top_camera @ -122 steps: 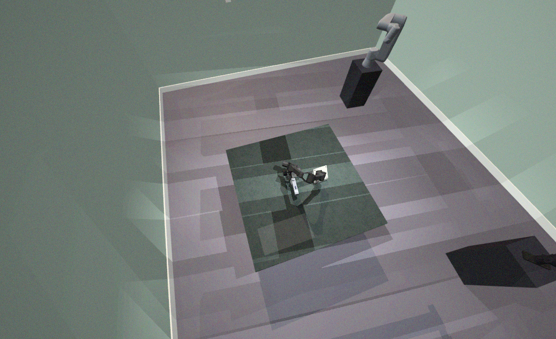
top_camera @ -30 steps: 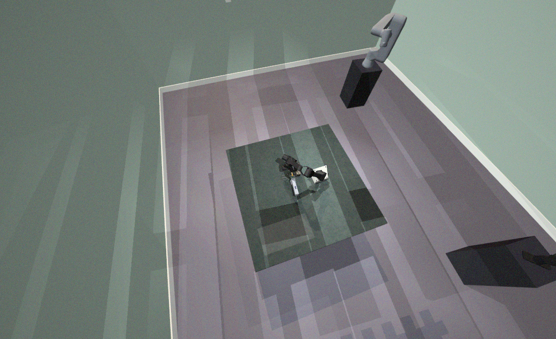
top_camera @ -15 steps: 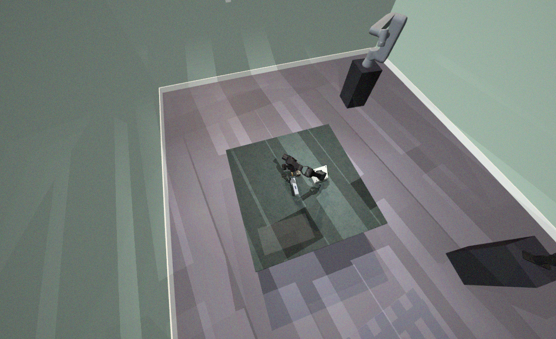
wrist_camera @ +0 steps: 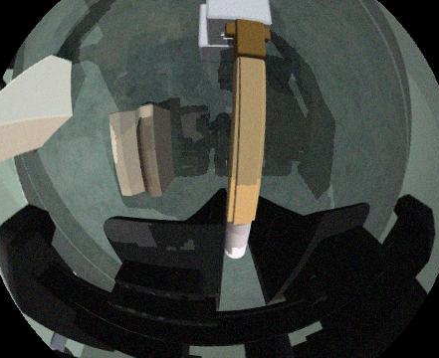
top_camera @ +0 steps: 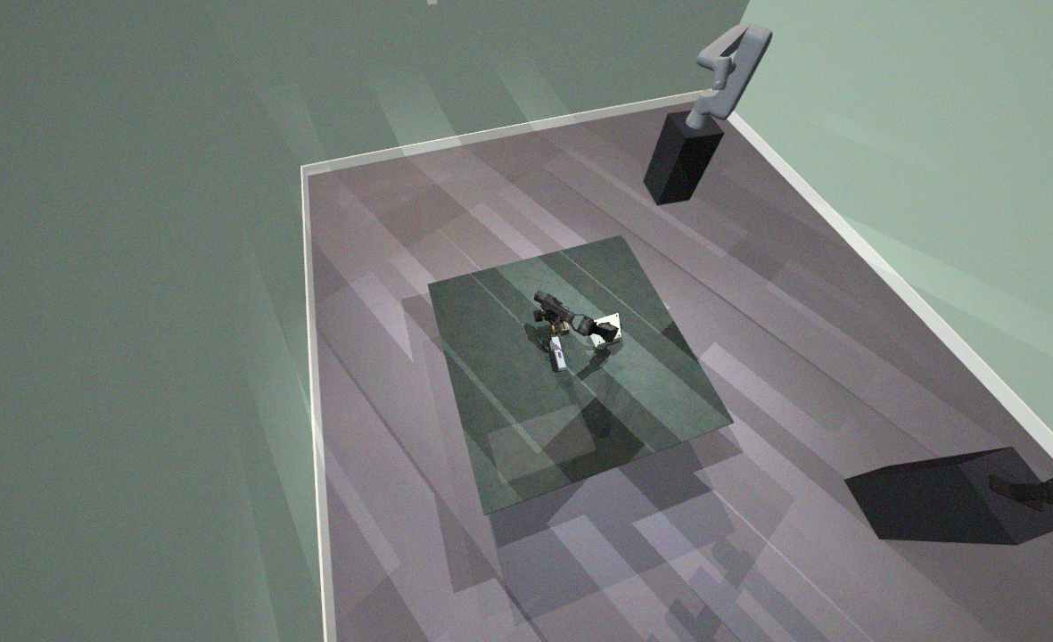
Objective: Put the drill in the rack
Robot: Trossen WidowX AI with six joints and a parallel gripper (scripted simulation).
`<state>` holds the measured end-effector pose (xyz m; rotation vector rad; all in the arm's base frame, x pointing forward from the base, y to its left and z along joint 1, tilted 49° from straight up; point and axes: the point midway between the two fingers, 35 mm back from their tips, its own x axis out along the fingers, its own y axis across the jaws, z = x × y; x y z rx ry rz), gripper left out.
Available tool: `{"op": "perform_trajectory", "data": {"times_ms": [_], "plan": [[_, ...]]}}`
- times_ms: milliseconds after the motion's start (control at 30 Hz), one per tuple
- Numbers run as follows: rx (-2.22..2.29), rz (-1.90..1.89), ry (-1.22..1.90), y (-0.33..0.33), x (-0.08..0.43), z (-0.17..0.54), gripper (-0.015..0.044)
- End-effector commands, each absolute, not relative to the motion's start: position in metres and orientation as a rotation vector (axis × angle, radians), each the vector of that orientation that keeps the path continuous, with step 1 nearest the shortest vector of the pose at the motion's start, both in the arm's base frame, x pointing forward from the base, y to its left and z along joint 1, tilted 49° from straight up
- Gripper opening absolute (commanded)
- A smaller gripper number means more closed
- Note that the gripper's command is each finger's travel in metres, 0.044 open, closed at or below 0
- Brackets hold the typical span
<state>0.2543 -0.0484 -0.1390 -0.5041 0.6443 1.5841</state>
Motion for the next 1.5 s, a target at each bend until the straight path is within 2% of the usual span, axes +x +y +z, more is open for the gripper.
{"op": "perform_trajectory", "data": {"times_ms": [0,400,1467], "plan": [[-0.511,1.585,0.645,-0.051,0.255,-0.138,0.0000],[-0.511,1.585,0.645,-0.055,0.255,-0.135,0.0000],[-0.510,1.585,0.648,-0.065,0.207,-0.136,0.0000]]}}
